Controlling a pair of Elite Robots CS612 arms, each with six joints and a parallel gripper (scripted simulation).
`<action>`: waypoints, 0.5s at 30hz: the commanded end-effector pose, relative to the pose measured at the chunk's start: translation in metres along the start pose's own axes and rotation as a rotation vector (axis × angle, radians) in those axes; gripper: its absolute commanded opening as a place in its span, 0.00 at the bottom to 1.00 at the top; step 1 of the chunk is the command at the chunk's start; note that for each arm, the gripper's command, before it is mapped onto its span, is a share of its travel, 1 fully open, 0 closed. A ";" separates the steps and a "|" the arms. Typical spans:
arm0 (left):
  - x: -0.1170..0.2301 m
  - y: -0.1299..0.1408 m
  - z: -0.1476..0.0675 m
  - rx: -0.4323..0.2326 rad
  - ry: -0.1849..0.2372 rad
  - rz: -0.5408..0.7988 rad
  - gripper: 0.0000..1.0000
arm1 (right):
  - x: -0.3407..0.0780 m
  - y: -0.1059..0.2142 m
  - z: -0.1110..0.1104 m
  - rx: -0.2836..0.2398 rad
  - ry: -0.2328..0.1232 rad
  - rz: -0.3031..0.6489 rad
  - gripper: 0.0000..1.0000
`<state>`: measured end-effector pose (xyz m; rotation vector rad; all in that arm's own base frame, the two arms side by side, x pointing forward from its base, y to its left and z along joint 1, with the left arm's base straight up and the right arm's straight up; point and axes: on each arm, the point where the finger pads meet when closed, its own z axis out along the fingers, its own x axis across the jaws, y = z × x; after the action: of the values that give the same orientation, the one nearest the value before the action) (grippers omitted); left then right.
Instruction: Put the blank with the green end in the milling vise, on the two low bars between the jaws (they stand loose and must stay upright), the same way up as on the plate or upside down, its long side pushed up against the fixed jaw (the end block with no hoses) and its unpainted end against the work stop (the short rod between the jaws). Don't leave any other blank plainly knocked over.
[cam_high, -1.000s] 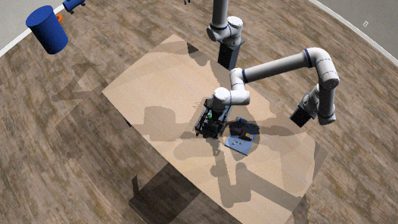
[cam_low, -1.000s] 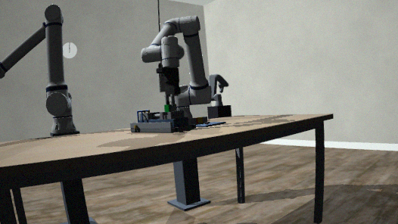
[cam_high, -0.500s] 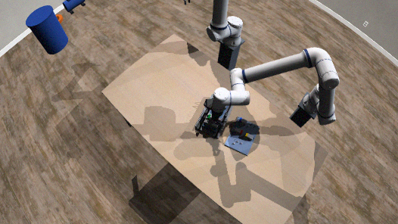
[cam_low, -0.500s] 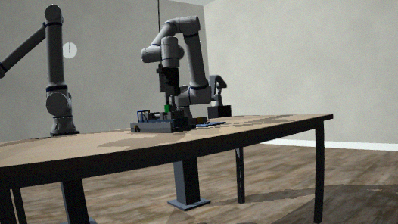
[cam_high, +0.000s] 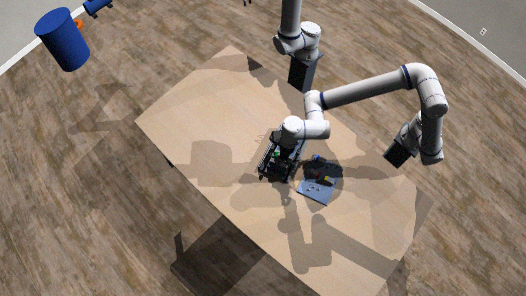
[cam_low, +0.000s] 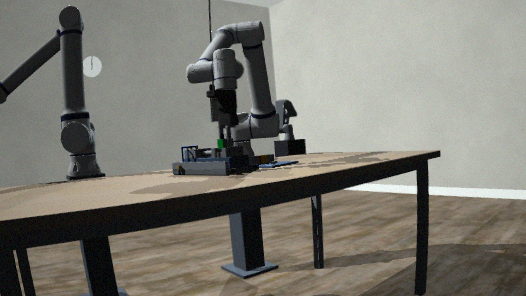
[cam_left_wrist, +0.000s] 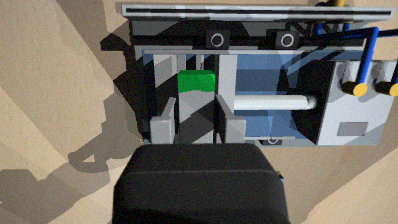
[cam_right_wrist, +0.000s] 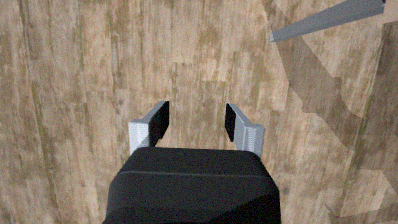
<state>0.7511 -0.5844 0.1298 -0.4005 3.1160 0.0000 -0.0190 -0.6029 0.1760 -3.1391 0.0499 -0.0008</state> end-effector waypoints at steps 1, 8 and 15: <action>0.000 -0.001 -0.001 0.002 -0.001 0.000 0.00 | 0.000 0.001 -0.001 -0.002 0.000 0.000 1.00; 0.000 -0.001 0.000 0.002 -0.001 0.000 0.00 | 0.000 0.001 -0.001 -0.002 0.000 0.000 1.00; 0.000 -0.001 0.000 0.002 -0.001 0.000 0.00 | 0.000 0.001 -0.001 -0.002 0.000 0.000 1.00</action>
<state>0.7511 -0.5844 0.1284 -0.4005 3.1160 0.0000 -0.0190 -0.6029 0.1760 -3.1391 0.0499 -0.0008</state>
